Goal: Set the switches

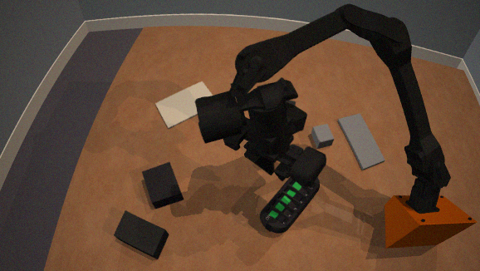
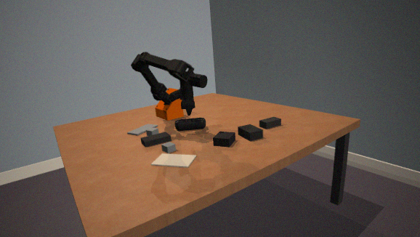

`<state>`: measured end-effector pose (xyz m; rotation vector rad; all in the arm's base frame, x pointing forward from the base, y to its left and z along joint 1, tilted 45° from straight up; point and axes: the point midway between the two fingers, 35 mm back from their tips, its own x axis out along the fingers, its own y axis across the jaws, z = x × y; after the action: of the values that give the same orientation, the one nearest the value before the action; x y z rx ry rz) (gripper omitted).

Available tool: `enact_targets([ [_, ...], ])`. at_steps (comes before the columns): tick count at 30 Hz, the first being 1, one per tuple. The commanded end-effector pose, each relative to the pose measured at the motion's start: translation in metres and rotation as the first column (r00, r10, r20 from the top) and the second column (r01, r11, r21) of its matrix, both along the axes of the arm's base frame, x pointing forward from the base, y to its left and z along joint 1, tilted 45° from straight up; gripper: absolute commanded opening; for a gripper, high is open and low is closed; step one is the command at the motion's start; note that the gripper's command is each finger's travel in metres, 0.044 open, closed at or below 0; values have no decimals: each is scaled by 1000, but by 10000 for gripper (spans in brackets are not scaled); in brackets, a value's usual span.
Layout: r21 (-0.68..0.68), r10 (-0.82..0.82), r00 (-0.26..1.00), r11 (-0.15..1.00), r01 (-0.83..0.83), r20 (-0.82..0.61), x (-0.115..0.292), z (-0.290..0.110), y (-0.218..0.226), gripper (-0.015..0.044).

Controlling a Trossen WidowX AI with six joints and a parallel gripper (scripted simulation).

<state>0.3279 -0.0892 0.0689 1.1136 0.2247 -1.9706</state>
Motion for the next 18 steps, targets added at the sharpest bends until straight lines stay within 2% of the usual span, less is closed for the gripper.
enact_targets([
  [1,2,3,1000,1000,-3,12,2,12,11,210],
  [3,2,3,1000,1000,-3,12,2,12,11,262],
  [13,2,3,1000,1000,-3,12,2,12,11,0],
  [18,2,3,1000,1000,-3,12,2,12,11,0],
])
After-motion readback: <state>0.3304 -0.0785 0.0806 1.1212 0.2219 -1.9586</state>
